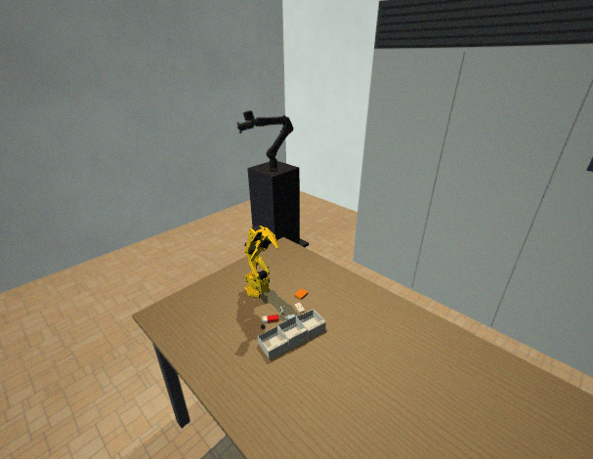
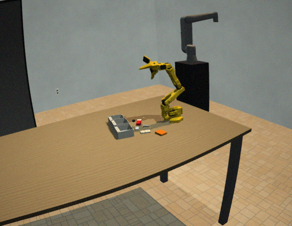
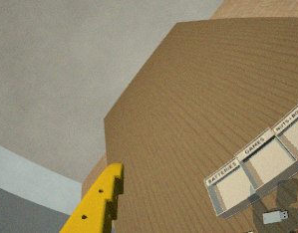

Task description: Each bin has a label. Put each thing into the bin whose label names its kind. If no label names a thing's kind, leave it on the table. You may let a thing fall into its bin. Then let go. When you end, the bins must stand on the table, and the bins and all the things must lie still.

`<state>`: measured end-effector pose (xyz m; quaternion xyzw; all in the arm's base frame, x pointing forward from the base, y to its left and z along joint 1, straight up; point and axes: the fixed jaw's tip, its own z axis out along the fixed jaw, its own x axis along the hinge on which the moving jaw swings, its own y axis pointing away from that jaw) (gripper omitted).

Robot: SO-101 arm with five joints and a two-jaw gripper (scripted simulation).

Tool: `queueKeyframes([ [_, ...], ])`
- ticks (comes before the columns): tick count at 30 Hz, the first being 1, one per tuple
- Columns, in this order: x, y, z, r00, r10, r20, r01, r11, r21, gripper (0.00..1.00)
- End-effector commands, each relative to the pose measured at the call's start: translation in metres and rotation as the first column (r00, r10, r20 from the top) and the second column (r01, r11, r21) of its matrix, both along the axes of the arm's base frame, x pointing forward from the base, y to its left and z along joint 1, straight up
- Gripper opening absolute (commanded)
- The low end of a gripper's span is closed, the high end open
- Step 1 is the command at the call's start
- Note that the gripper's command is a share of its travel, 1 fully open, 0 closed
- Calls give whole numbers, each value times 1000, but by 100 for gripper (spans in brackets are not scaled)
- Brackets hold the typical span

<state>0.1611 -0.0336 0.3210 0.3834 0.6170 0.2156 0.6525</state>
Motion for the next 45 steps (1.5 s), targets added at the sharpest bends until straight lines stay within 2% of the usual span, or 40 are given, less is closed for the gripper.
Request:
queueKeyframes([
  [1,9,-2,-11,997,6,-72,-8,1000,-22,100],
  [5,18,-4,-24,989,6,-145,-12,999,-42,100],
  [8,16,-4,-24,990,7,-139,-12,999,-36,100],
  [22,34,-7,-64,934,22,-357,-63,993,-103,100],
  [25,33,-7,-65,934,23,-355,-61,993,-96,100],
  [39,41,-8,-101,846,42,-532,-143,978,-149,100],
  [45,42,-9,-107,831,47,-554,-159,975,-156,100],
])
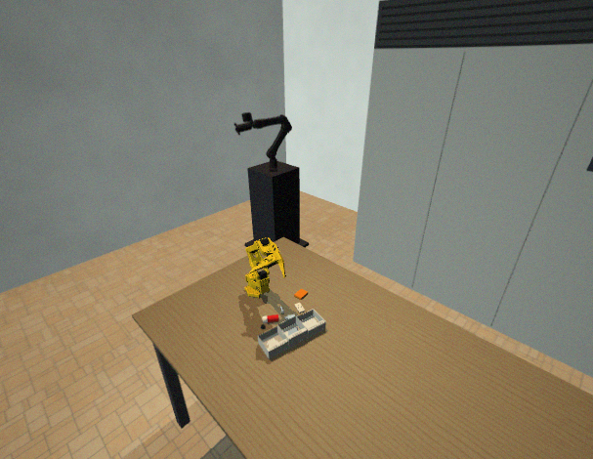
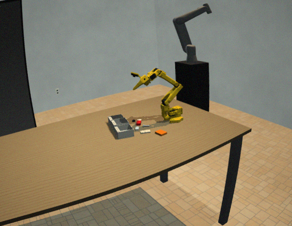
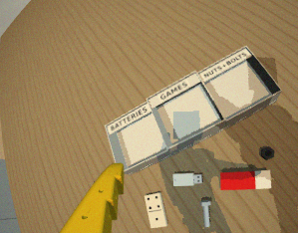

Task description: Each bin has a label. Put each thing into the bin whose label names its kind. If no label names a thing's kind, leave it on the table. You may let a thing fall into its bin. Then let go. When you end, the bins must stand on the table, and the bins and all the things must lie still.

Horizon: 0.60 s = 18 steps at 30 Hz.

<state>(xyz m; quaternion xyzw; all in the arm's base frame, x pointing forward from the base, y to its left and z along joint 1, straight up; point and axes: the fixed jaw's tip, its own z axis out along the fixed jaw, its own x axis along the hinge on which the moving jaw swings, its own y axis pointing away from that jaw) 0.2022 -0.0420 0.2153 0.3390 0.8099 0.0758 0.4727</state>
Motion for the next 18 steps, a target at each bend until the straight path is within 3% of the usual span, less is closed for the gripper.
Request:
queueKeyframes([
  [1,1,0,-4,1000,20,-20,-21,1000,-23,100],
  [18,4,0,-32,982,88,-170,-103,992,-79,100],
])
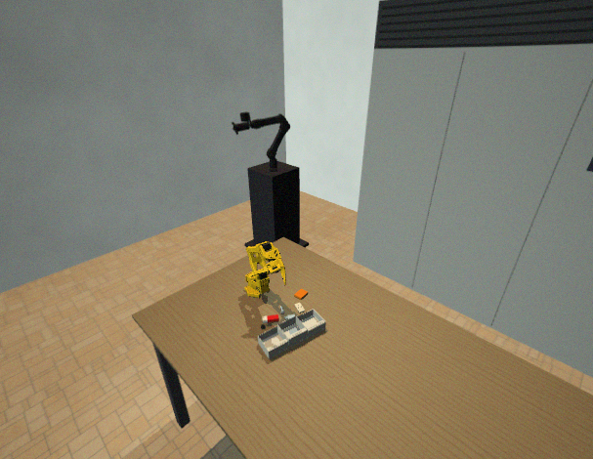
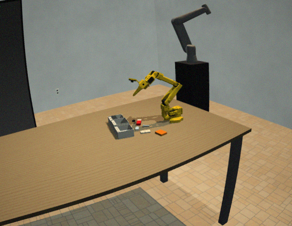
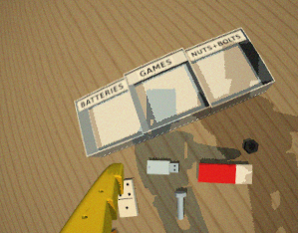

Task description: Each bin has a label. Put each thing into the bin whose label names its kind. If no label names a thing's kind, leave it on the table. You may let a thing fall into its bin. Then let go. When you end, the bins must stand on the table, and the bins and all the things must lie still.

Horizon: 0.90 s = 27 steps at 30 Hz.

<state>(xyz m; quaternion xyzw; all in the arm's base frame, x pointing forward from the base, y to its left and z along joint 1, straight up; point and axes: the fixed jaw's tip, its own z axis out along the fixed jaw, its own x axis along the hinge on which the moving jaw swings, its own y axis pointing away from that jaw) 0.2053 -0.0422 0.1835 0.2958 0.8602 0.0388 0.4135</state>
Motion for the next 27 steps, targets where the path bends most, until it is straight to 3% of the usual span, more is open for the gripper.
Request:
queueKeyframes([
  [1,1,0,-2,1000,25,-13,-26,999,-23,100],
  [27,-1,1,-38,965,160,-207,-185,977,-108,100],
])
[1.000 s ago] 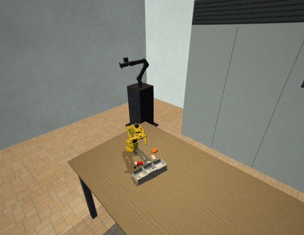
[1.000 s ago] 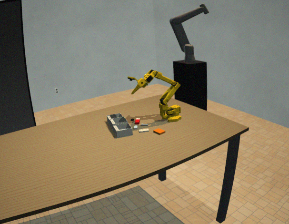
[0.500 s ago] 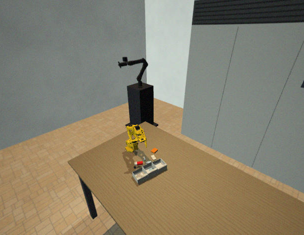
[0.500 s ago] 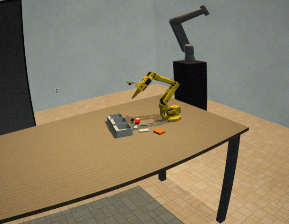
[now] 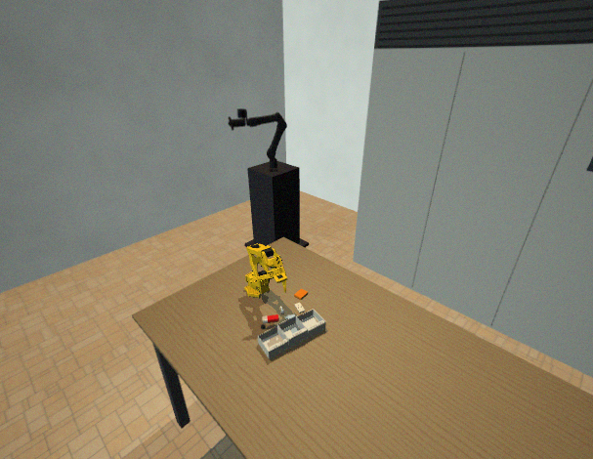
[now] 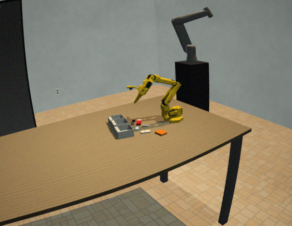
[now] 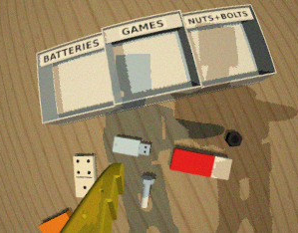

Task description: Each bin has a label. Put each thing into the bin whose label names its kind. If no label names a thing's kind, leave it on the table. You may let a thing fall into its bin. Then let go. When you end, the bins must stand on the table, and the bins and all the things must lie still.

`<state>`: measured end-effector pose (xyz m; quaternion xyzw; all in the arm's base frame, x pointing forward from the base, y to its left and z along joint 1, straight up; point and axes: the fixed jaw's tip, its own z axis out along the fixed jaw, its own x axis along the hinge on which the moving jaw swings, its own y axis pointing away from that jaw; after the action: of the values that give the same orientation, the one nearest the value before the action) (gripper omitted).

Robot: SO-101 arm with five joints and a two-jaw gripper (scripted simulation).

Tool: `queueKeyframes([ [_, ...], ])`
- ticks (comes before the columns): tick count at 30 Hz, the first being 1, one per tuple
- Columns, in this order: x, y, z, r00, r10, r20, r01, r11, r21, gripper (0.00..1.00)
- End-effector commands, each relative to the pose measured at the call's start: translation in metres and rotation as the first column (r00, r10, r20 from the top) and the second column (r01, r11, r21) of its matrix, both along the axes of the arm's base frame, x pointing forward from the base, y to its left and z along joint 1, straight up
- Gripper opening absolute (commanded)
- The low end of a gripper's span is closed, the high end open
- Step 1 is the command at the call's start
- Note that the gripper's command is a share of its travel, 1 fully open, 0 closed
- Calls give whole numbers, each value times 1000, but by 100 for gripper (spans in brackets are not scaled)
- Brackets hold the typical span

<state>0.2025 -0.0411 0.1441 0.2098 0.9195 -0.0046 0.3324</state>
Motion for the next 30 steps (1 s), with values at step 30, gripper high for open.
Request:
queueKeyframes([
  [30,-10,3,-31,964,188,-189,-205,976,-74,100],
])
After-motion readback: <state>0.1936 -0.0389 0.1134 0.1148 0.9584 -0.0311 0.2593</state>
